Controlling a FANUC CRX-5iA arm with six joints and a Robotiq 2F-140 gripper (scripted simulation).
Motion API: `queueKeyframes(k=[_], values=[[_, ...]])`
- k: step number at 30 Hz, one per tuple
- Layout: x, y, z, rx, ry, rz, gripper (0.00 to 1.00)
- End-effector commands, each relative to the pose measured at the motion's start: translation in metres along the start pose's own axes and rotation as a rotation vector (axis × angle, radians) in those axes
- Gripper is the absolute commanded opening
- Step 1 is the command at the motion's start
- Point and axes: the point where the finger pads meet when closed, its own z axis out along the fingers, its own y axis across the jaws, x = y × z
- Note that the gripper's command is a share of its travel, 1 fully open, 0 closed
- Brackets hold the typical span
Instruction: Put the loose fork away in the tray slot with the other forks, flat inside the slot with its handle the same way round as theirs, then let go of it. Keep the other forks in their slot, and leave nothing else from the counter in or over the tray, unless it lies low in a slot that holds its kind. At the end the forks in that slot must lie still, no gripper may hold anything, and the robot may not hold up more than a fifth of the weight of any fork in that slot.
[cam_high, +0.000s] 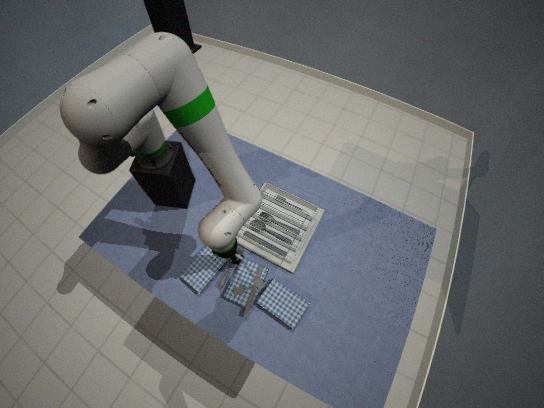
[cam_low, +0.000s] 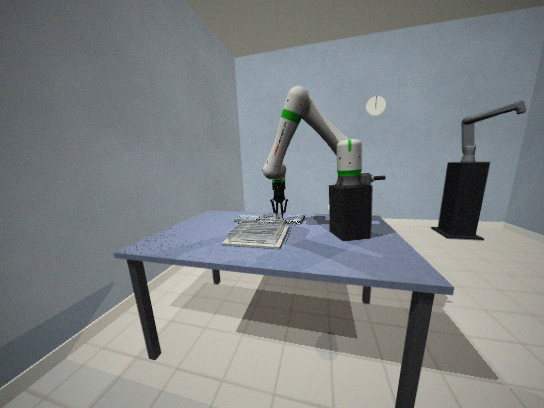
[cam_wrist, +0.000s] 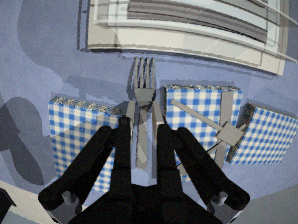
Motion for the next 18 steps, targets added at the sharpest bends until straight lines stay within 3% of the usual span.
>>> queueKeyframes(k=[1,18], values=[[-0.0001,0.0002,0.0029,0.000,0.000,0.000,0.17],[-0.0001,0.0002,0.0094,0.000,0.000,0.000,0.17]])
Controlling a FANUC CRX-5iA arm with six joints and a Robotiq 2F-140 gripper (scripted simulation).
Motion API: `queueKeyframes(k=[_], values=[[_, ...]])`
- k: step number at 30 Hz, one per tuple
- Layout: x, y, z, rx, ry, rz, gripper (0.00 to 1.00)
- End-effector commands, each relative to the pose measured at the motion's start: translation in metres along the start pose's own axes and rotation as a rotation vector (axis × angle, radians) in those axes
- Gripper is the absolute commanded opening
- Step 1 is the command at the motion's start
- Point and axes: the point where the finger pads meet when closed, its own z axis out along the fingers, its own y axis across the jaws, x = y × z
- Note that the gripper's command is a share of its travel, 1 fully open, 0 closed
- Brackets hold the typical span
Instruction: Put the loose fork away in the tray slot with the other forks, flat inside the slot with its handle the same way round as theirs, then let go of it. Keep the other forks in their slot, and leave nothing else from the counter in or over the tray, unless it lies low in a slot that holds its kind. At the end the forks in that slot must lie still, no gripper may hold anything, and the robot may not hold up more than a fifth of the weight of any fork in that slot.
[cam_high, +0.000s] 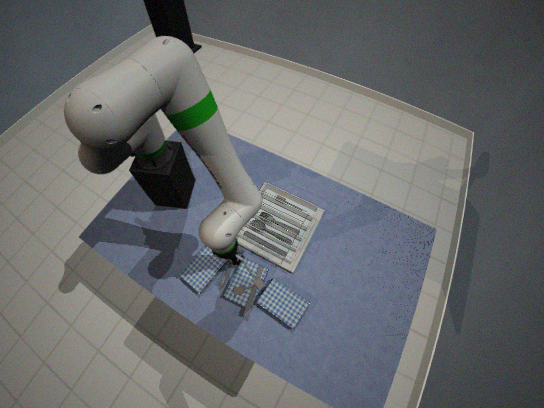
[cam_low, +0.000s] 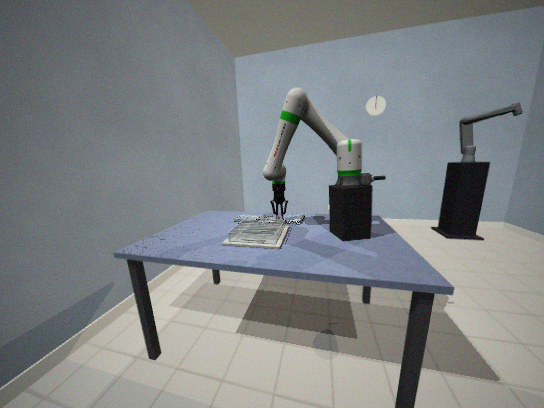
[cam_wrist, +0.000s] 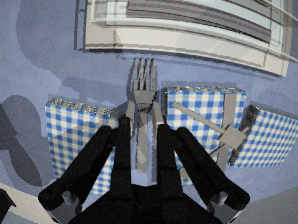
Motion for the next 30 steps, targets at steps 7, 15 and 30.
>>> queueKeyframes(k=[7,15,30], values=[[-0.0001,0.0001,0.0000,0.000,0.000,0.000,0.17],[-0.0001,0.0001,0.0000,0.000,0.000,0.000,0.17],[-0.0001,0.0001,0.0000,0.000,0.000,0.000,0.02]])
